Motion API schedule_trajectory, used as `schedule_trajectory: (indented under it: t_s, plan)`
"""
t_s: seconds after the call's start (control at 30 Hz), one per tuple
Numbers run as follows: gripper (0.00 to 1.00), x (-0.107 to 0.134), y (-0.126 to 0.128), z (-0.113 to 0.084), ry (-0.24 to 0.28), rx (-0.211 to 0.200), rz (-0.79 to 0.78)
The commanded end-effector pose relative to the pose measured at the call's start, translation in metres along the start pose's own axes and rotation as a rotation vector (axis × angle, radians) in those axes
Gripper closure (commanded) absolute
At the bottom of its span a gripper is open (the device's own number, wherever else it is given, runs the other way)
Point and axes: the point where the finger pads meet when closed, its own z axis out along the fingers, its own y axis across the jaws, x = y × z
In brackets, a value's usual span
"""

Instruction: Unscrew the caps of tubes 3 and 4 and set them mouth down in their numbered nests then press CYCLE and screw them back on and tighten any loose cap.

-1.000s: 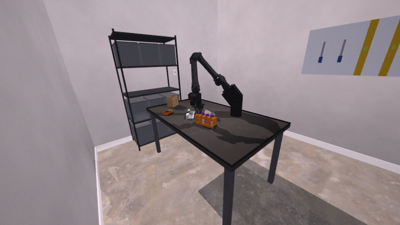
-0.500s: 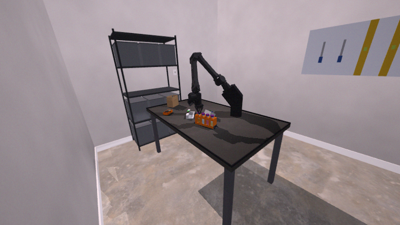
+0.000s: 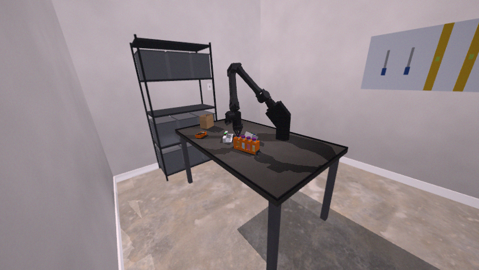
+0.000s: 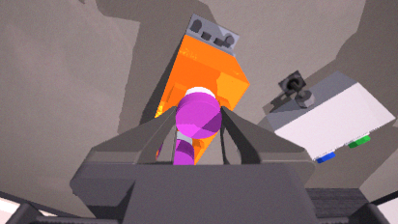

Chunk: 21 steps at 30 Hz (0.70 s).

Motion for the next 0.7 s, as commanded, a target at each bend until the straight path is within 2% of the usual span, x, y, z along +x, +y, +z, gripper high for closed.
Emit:
schedule_trajectory:
  t_s: [0.0,0.37,0.4,0.67]
  plan:
    - [1.00,-0.0003,0.0063,0.0037,0.000,-0.004,0.147]
    - [1.00,-0.0033,0.0055,-0.0015,-0.005,-0.010,0.140]
    - [0.51,-0.0033,0.0055,-0.0015,-0.005,-0.010,0.140]
    - [0.51,-0.0032,0.0055,-0.0015,-0.005,-0.010,0.140]
